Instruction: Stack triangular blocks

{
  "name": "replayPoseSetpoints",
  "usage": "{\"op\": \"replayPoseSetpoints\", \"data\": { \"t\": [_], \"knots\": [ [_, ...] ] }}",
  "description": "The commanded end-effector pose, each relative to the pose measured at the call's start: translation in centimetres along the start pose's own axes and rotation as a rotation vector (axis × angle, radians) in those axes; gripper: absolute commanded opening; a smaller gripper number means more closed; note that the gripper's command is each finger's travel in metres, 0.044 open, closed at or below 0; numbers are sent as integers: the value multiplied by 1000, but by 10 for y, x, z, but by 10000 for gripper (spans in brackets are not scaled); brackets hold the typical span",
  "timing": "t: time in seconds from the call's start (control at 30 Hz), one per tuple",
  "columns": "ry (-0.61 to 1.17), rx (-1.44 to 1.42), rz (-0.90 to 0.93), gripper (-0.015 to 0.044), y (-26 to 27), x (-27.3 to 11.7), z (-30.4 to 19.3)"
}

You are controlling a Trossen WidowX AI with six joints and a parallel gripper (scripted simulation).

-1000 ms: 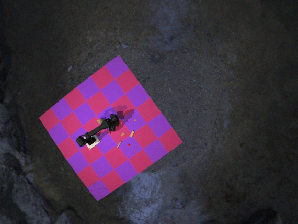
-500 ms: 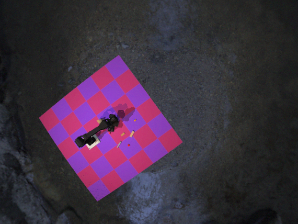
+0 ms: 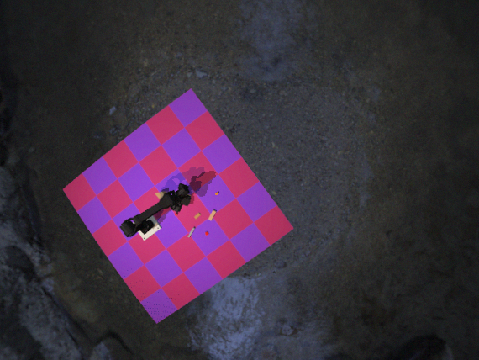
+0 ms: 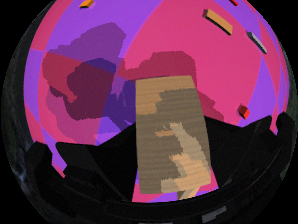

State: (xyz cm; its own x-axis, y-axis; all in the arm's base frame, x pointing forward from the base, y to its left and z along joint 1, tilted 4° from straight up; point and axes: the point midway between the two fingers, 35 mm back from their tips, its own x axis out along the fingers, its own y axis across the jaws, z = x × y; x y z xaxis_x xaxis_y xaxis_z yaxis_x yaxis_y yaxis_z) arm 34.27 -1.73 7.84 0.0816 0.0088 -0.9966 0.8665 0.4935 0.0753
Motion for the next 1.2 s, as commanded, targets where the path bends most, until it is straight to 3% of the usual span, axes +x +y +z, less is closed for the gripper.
{"op": "replayPoseSetpoints", "data": {
  "t": [0.0, 0.6, 1.17],
  "knots": [
    [1, 104, 2, 0, 0, 0, 0],
    [4, 559, 3, 0, -1, 0, -1],
    [2, 551, 0, 0, -2, 17, 0]
  ]
}}
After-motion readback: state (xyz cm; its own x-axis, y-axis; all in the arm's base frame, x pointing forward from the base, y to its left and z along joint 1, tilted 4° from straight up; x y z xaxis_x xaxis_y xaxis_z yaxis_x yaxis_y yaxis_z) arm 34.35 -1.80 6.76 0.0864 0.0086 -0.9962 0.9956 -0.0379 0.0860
